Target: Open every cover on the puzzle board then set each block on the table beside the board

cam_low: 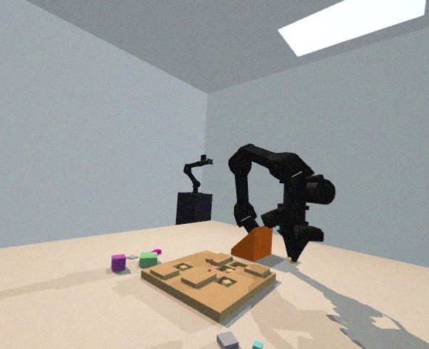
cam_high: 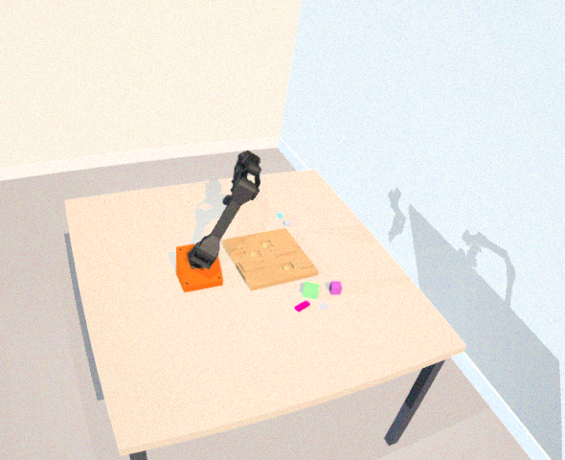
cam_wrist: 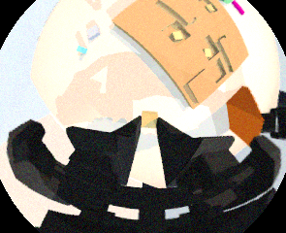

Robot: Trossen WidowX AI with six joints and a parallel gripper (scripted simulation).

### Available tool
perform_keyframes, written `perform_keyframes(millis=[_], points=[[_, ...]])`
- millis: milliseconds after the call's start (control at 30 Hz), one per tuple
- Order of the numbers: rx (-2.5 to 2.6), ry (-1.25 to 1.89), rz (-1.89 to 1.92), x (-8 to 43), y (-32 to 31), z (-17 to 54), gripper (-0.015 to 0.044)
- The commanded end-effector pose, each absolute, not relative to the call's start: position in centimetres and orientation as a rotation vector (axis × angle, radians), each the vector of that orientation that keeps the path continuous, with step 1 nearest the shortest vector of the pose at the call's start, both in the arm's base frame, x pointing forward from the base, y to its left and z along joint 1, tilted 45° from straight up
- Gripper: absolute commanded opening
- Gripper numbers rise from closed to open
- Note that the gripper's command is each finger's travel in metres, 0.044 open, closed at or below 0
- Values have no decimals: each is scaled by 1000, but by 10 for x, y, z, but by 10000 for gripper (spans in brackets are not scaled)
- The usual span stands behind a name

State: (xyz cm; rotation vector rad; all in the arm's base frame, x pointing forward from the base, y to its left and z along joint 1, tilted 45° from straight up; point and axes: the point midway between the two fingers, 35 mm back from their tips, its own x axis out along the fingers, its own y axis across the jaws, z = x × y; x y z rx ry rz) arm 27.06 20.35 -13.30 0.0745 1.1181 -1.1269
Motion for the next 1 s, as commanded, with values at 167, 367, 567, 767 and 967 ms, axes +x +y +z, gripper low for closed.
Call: perform_keyframes(millis=[167, 367, 567, 767, 967], points=[[62, 1119, -1136, 270, 190, -148, 80], [62, 1119, -1136, 271, 183, -155, 80], [62, 1118, -1136, 271, 176, -163, 80], [62, 1118, -1136, 271, 170, -170, 80], [61, 1117, -1136, 271, 163, -177, 80]])
